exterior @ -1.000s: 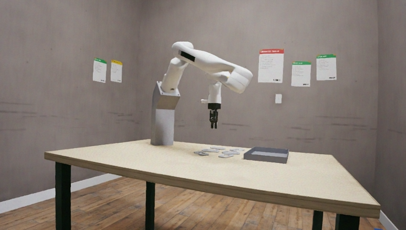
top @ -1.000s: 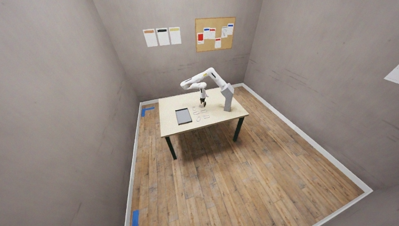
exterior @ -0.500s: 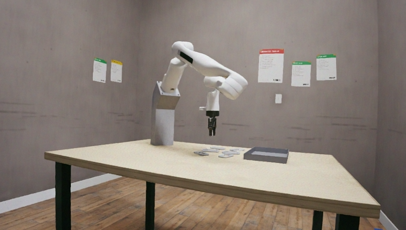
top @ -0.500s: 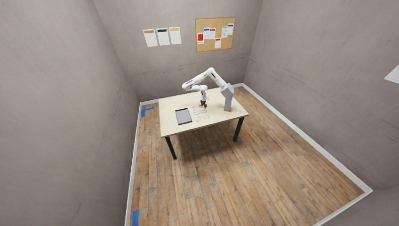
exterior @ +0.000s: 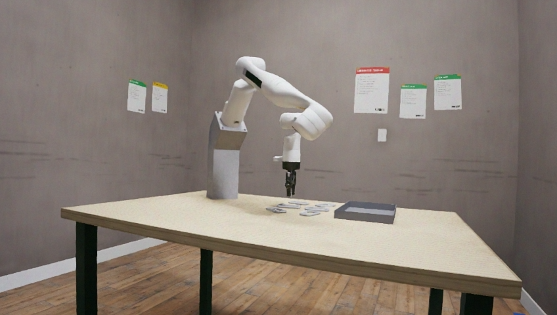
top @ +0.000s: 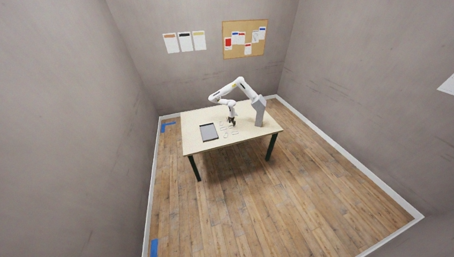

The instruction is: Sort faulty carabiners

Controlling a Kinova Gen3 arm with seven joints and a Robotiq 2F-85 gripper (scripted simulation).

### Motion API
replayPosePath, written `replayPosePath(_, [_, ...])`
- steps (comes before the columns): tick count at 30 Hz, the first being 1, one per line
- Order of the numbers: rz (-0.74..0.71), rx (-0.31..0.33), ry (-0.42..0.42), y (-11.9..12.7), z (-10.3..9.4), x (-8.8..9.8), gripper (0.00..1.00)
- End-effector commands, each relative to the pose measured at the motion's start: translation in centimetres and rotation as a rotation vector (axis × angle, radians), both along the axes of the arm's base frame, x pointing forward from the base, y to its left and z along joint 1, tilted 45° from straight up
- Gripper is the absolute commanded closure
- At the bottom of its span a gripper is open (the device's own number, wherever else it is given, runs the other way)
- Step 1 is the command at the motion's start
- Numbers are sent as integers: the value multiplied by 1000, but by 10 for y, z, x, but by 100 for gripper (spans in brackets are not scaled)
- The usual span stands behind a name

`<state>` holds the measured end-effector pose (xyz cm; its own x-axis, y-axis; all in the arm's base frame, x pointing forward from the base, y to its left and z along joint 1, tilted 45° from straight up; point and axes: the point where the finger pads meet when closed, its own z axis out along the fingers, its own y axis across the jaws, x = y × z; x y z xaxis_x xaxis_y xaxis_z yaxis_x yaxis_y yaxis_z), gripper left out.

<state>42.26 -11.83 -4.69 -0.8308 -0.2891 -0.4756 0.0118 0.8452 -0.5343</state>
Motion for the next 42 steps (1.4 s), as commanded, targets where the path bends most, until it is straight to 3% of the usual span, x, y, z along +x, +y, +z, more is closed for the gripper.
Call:
replayPosePath(1, [-31, 5, 5, -12, -8, 2, 0])
replayPosePath(8, [-31, 5, 5, -12, -8, 2, 0])
replayPosePath(9, [-26, 5, 5, -23, -25, 15, 0])
replayPosePath(42, [-25, 5, 5, -25, -28, 17, 0])
